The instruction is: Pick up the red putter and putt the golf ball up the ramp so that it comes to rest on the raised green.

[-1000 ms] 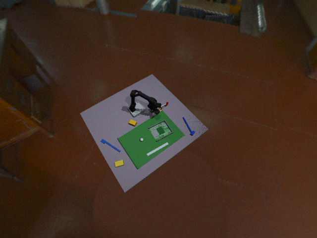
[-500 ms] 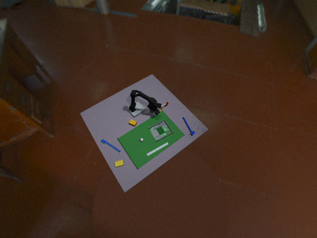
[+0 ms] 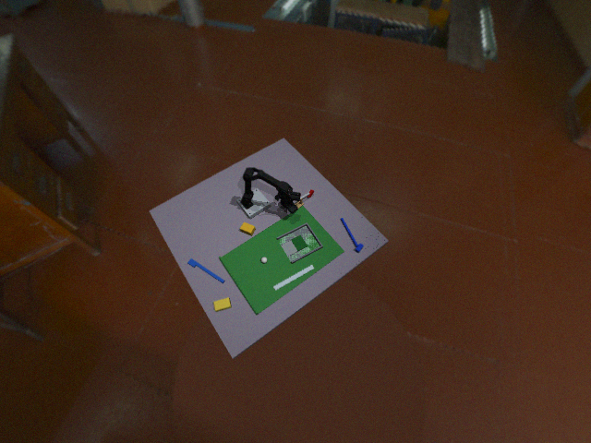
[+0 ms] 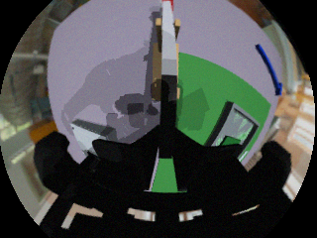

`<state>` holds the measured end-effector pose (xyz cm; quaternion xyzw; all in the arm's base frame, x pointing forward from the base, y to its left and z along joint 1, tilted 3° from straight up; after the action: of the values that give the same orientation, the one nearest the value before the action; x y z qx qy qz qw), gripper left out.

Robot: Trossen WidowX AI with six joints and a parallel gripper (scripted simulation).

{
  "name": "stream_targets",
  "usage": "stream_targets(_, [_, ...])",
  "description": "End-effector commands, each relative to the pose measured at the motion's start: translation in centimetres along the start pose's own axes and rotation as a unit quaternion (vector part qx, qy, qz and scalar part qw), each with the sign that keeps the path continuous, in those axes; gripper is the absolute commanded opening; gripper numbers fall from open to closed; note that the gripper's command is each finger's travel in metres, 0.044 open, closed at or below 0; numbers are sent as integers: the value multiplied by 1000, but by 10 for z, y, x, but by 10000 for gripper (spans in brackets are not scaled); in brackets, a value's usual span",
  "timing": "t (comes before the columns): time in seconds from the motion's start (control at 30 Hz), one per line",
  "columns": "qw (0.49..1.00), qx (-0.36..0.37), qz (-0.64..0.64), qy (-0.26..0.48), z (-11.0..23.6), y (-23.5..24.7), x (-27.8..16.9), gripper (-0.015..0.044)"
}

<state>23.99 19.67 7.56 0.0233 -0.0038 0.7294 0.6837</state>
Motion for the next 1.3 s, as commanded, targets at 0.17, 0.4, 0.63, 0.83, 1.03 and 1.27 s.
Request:
stream_targets(0.17, [1000, 0, 0, 0, 5, -1, 1, 0])
stream_targets(0.4, [1000, 0, 0, 0, 36, -4, 4, 0])
stream_targets(0.63, [1000, 0, 0, 0, 72, -4, 5, 0])
stream_targets(0.83, [1000, 0, 0, 0, 99, -1, 4, 0])
stream_targets(1.03, [1000, 2, -20, 6, 92, -6, -4, 0])
stream_targets(1.27, [995, -3, -102, 8, 93, -24, -38, 0])
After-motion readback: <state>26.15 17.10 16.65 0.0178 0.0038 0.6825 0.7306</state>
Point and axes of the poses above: the point midway between the two fingers, 35 mm back from their tips, its own z axis back along the fingers, its own y axis across the jaws, x = y × z, the point moved 2 cm from there along z, back along the fingers, and after that the axes turned 1 degree about -z, right-handed, at the moved point
